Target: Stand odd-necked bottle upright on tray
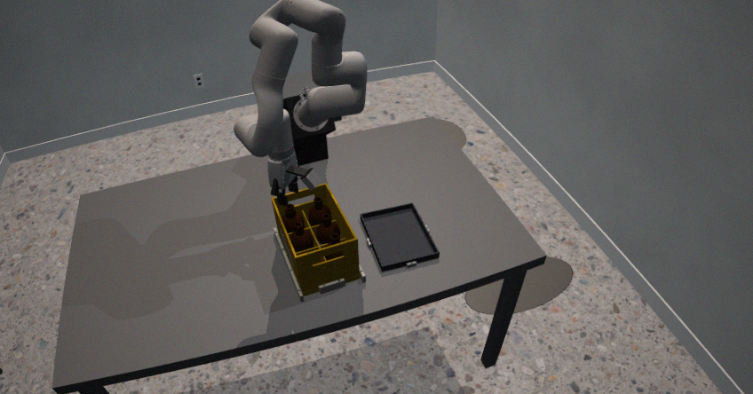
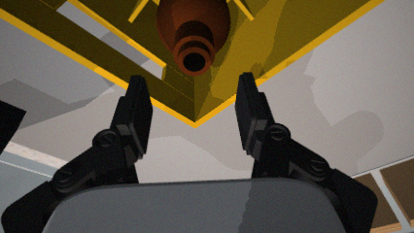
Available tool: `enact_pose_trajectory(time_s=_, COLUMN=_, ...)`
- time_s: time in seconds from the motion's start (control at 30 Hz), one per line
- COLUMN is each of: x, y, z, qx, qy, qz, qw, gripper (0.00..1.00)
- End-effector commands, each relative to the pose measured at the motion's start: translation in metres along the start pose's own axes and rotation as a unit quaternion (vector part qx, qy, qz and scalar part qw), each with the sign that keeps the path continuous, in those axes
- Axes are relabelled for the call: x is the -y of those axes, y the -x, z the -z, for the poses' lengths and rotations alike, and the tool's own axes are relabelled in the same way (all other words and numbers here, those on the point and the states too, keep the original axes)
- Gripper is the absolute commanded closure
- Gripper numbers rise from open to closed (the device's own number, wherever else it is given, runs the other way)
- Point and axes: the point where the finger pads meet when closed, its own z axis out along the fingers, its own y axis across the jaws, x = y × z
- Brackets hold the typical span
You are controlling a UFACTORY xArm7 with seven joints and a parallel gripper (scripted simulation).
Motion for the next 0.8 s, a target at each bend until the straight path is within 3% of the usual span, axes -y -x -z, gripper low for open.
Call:
enact_pose_trajectory(time_s=0.0, x=-0.0008, y=0.0004, z=-0.0047, qx=0.0, qy=0.001, qz=0.0, qw=1.0, gripper=0.35)
enact_pose_trajectory(time_s=0.77, x=-0.0011, y=0.0008, z=-0.0142, qx=0.0, qy=0.001, qz=0.0, qw=1.0, gripper=0.35)
